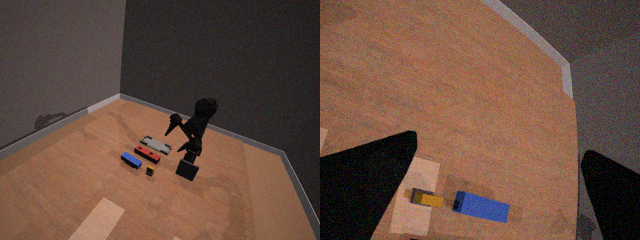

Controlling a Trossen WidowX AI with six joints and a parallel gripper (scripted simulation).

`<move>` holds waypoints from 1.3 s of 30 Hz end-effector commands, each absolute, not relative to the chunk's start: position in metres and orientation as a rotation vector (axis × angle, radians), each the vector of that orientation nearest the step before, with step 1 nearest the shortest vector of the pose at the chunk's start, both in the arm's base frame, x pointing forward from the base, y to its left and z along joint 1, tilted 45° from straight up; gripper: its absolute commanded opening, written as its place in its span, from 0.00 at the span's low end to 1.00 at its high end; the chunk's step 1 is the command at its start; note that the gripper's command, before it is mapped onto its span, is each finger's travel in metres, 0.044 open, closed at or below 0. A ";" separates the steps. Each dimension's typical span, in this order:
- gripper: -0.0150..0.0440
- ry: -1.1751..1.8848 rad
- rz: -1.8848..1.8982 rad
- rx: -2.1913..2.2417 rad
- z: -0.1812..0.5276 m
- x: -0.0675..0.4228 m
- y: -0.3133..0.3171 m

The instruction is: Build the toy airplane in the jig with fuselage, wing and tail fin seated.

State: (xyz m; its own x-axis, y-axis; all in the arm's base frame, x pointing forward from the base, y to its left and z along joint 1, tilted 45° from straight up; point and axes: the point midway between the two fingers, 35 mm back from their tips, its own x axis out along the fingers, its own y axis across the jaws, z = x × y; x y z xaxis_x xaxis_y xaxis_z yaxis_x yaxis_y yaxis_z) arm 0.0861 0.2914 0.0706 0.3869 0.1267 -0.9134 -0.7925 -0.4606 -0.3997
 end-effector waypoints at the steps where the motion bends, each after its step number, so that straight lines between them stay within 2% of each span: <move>1: 1.00 0.933 0.885 -1.507 0.055 0.147 0.260; 11: 1.00 1.377 0.062 -0.976 0.038 0.235 0.164; 18: 1.00 1.460 -0.630 -0.559 0.033 0.270 0.078; 27: 1.00 1.459 -0.647 -0.550 0.031 0.271 0.074; 32: 1.00 1.458 -0.648 -0.551 -0.003 0.271 0.040; 39: 1.00 1.458 -0.649 -0.551 -0.012 0.271 0.031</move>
